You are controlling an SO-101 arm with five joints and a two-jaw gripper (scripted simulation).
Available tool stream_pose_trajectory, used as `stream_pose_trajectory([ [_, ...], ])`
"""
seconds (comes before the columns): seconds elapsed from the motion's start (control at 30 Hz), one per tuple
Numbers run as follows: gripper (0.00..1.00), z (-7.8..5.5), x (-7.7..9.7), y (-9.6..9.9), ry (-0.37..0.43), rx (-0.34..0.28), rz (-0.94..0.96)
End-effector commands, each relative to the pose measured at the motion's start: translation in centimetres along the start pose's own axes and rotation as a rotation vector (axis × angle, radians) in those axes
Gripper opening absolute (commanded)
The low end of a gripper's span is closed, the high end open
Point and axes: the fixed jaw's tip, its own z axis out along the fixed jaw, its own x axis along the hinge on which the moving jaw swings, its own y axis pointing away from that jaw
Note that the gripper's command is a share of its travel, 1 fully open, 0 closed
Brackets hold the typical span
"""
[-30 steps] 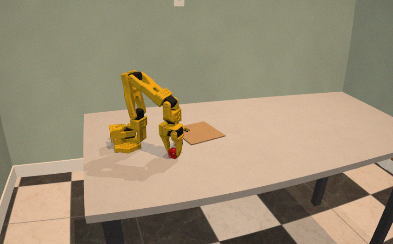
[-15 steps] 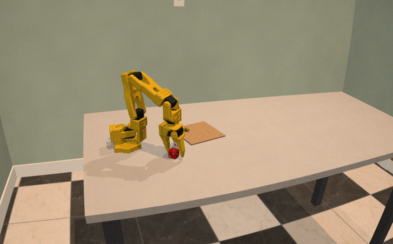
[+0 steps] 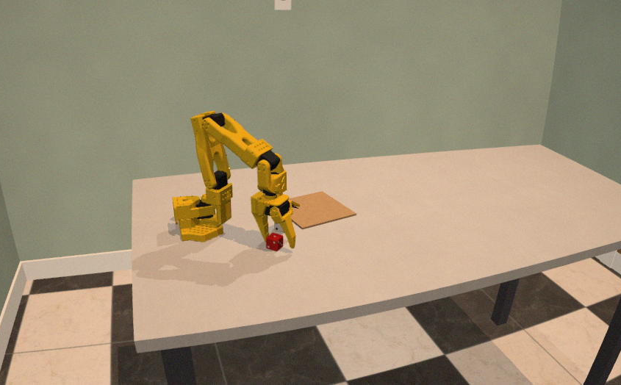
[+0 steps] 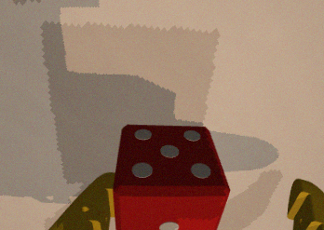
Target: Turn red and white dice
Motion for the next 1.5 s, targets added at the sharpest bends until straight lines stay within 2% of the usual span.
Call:
stream_pose_trajectory([
  [0.0,0.33,-0.2,0.1,-0.2,-0.001,0.013,0.016],
  [0.17,0.33,-1.0,0.1,-0.4,-0.001,0.013,0.016],
  [0.37,0.33,-3.0,0.1,-0.5,-0.001,0.013,0.016],
  [0.43,0.33,-3.0,0.1,-0.5,-0.001,0.013,0.016],
  [0.63,0.33,-5.1,0.1,-0.4,-0.001,0.013,0.016],
  [0.77,0.33,-5.9,0.1,-0.2,-0.001,0.013,0.016],
  [1.47,0.33,-6.1,0.1,-0.1,-0.001,0.013,0.016],
])
